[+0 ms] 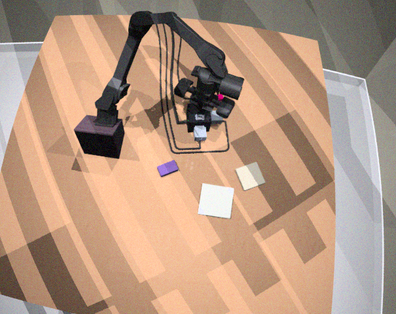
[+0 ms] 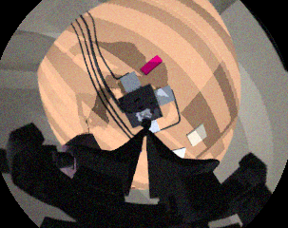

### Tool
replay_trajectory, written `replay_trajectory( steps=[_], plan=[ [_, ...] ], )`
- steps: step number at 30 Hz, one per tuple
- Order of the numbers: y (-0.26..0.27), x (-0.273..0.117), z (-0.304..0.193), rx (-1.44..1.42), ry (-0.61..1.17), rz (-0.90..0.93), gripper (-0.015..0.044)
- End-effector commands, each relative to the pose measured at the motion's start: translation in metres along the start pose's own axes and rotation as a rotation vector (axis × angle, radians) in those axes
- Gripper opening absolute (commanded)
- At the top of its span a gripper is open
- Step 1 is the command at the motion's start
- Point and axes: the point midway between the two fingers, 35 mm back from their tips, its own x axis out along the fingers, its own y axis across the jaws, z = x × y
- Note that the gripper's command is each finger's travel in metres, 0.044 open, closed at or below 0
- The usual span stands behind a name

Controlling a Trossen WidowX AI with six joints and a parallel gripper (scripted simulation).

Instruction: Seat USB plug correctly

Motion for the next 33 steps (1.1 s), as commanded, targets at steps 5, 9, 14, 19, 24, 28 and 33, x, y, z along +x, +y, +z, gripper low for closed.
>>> replay_trajectory(
  steps=[5,9,14,19,24,28,33],
  plan=[
    [0.0002,0.0007,0.0,0.205,0.001,0.001,0.0],
    [0.0002,0.0007,0.0,0.309,0.001,0.001,0.0],
    [0.0002,0.0007,0.0,0.44,0.001,0.0,0.0],
    [0.0002,0.0007,0.0,0.571,0.001,0.0,0.0],
    [0.0002,0.0007,0.0,0.702,0.001,0.0,0.0],
    [0.0002,0.0007,0.0,0.807,0.001,0.0,0.0],
    [0.0002,0.0007,0.0,0.938,0.001,0.0,0.0]
  ],
)
